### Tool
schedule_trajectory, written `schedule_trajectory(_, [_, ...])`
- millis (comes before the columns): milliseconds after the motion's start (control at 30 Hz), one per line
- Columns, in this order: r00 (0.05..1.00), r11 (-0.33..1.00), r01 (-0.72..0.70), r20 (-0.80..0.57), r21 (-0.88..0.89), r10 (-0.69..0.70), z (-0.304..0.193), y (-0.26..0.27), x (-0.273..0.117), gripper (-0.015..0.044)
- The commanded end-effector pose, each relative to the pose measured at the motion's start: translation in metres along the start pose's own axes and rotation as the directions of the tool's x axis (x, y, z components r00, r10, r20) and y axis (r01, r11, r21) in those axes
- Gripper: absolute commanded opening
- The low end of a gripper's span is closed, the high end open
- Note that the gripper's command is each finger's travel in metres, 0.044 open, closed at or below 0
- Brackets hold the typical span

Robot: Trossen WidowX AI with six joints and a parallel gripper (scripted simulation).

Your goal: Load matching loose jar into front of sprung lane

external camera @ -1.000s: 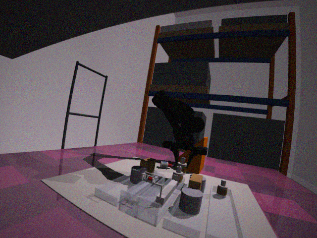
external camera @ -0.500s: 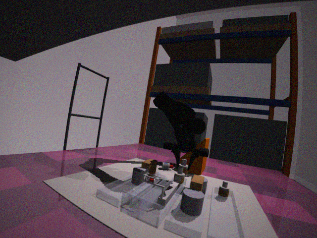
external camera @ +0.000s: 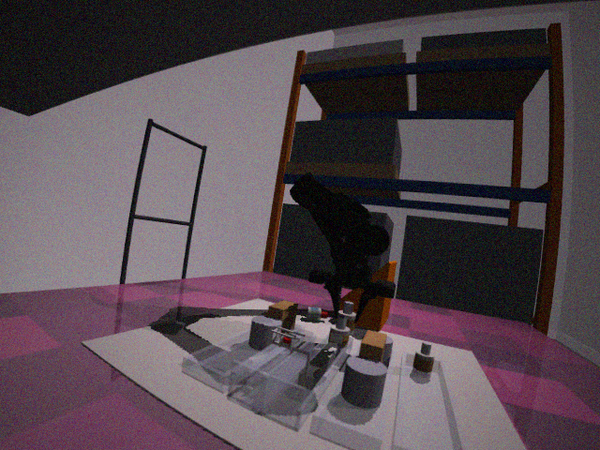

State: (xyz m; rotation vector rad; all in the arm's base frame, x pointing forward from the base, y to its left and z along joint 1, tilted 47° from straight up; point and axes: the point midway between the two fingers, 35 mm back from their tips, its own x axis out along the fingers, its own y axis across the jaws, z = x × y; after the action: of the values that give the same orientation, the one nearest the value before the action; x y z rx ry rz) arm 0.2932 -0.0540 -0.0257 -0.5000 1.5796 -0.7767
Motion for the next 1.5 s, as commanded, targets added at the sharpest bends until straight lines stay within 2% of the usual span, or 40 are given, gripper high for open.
schedule_trajectory(0, [1.0, 1.0, 0.002, 0.012, 0.008, -0.002, 0.006, -0.001, -0.001, 0.0])
schedule_trajectory(1467, [1.0, 1.0, 0.002, 0.013, 0.008, -0.002, 0.024, -0.003, -0.001, 0.0])
